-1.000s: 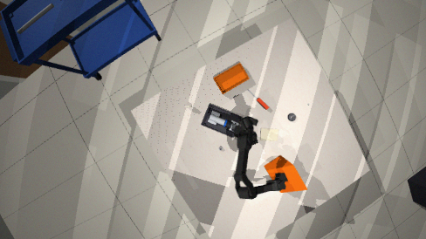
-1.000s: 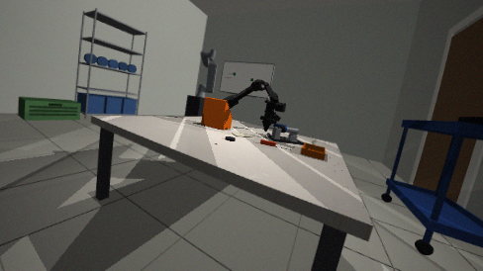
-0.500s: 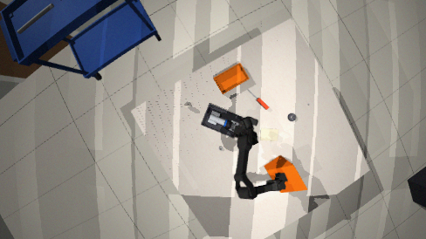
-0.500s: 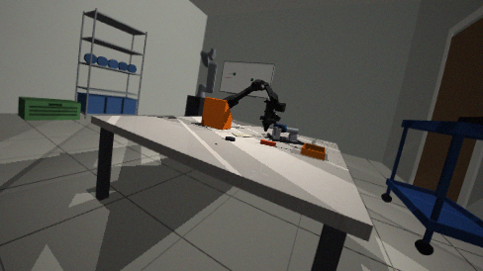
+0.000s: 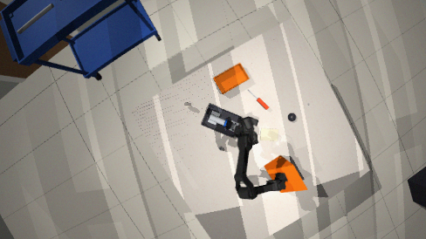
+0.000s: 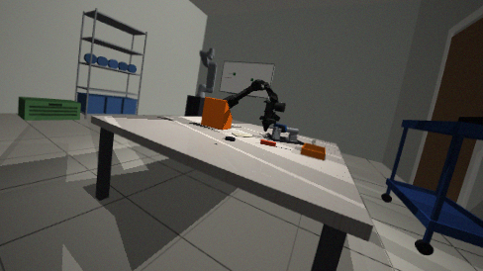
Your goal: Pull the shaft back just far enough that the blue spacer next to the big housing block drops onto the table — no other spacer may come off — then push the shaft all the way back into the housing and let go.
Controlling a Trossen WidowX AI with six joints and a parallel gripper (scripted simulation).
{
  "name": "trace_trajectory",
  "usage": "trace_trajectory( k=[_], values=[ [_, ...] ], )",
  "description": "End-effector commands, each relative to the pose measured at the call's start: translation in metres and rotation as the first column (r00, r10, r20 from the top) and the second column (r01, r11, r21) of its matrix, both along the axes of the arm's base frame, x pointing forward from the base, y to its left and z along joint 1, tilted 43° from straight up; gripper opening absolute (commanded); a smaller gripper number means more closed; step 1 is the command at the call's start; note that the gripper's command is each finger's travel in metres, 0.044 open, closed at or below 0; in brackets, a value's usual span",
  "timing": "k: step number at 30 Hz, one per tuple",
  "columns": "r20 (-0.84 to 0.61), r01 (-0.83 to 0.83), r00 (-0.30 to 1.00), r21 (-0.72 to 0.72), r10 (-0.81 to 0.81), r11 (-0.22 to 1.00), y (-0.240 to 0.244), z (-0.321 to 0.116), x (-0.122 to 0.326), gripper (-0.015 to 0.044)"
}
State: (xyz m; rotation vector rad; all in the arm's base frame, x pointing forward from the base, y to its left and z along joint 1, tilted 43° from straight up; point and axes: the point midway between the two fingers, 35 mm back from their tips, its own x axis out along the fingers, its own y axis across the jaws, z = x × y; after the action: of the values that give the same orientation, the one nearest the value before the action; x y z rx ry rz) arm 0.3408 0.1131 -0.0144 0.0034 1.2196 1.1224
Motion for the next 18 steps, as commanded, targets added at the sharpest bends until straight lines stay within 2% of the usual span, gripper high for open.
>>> trace_trajectory(
  k=[1, 18],
  values=[
    [0.001, 0.0, 1.0, -0.003, 0.0, 1.0, -0.0013, -0.0006, -0.0005, 0.0],
    [0.001, 0.0, 1.0, -0.003, 0.0, 1.0, -0.0021, -0.0013, -0.0017, 0.0]
  ],
)
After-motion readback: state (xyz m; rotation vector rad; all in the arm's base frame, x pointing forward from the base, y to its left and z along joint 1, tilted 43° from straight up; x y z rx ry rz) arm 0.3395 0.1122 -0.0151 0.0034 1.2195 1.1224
